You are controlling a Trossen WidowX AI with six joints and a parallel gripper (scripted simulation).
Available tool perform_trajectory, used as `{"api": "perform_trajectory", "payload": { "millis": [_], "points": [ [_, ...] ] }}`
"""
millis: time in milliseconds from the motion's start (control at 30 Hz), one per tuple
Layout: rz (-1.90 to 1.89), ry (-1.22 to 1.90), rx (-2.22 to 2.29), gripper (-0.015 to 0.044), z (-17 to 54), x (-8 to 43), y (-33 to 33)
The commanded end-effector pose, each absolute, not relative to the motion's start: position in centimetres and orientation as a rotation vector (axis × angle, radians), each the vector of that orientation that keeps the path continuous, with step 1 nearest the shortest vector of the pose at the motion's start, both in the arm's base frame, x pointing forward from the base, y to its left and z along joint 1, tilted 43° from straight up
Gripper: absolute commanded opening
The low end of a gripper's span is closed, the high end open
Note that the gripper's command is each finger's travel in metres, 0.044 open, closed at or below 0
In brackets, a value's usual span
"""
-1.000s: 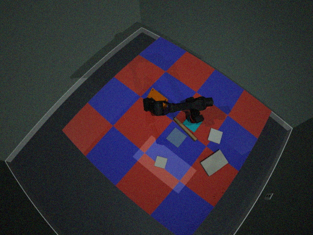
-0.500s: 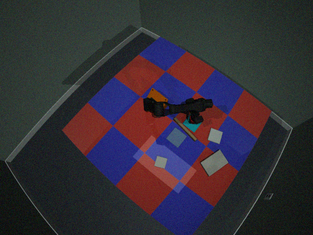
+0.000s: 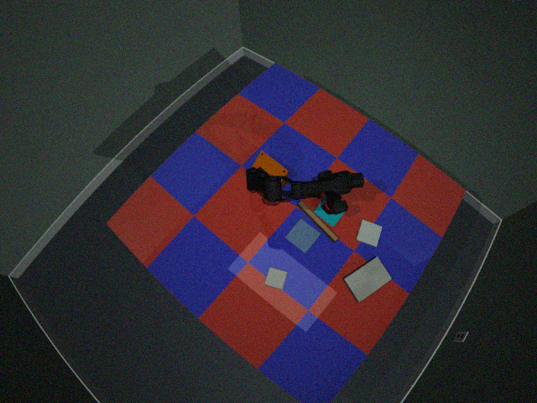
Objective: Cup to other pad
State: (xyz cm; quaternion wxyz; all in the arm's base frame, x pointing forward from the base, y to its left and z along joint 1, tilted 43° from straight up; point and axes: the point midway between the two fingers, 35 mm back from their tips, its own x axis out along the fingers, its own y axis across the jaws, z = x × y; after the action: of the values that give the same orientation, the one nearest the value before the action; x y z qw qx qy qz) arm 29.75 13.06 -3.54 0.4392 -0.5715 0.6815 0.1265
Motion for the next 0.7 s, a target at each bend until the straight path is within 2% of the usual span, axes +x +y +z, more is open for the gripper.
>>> {"api": "perform_trajectory", "payload": {
  "millis": [0,667],
  "points": [
    [0.316,1.690,-1.430,0.0000,-4.01,29.77,12.70],
    [0.313,1.694,-1.420,0.0000,-4.48,29.75,12.17]
  ]
}}
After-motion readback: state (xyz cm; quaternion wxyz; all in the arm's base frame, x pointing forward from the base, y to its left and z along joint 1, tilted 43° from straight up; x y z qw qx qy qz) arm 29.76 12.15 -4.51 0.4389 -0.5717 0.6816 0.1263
